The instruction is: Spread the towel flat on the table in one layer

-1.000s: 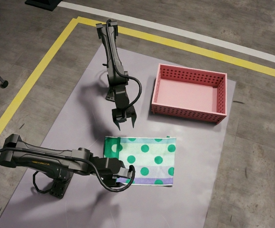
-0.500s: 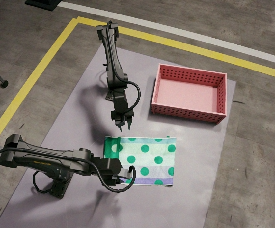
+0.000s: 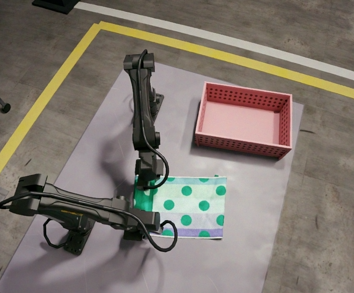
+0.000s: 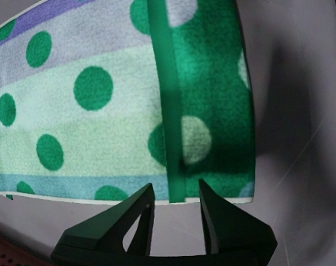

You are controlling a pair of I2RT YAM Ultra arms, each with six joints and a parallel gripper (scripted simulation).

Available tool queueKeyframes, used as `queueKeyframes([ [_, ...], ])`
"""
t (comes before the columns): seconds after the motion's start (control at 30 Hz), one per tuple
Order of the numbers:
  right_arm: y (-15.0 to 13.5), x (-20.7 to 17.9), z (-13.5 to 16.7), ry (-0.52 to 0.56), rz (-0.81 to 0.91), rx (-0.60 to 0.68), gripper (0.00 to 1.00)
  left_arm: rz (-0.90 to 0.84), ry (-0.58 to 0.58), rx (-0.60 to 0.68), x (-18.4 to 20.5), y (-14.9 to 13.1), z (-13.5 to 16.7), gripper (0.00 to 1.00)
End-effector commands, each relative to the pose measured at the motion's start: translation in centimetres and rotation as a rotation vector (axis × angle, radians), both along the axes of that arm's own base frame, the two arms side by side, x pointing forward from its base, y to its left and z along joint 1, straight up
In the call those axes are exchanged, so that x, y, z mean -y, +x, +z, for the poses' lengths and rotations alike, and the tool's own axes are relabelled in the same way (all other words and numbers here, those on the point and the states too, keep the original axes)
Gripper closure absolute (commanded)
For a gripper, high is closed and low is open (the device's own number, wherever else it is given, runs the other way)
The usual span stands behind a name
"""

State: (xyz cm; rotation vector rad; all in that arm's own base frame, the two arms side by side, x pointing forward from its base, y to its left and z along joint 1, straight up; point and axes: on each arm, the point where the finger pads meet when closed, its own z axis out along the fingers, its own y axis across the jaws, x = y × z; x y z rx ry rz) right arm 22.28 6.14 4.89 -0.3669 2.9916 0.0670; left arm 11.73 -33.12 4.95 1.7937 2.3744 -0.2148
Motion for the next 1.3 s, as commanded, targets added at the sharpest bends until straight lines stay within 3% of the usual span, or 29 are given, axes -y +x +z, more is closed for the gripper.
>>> queueKeyframes([
  [0.0,0.8,-0.2,1.7,0.023,-0.007,0.040,0.66,-0.051,0.063,-0.038,-0.2,0.0,0.9,0.66],
  [0.5,1.0,-0.2,1.8,0.022,-0.007,0.049,0.66,-0.052,0.038,-0.026,-0.1,0.0,1.8,0.66],
  [0.6,1.1,-0.9,0.8,0.016,0.002,0.036,0.66,-0.052,0.057,-0.027,-0.6,-0.3,0.6,0.66],
  [0.63,-0.2,-0.5,-1.2,0.004,0.001,-0.011,0.66,-0.050,0.079,-0.043,-1.2,-0.3,-1.3,0.66],
  [0.87,0.5,0.0,-1.5,0.010,-0.004,0.018,0.66,-0.049,0.080,-0.042,-0.9,-0.6,-2.3,0.66],
  [0.9,-0.3,0.4,-3.6,0.009,-0.003,-0.011,0.66,-0.049,0.080,-0.042,-0.9,-0.6,-3.7,0.66],
  [1.03,-0.4,0.2,-4.2,0.007,0.006,-0.011,0.66,-0.051,0.080,-0.042,-0.7,-0.8,-4.4,0.66],
  [1.1,1.0,-0.4,-3.5,0.008,0.001,0.025,0.66,-0.050,0.080,-0.042,-0.9,-0.6,-4.6,0.66],
  [1.27,0.8,-0.5,-3.8,0.008,-0.001,0.020,0.66,-0.050,0.052,-0.032,-0.7,-0.6,-3.7,0.66],
])
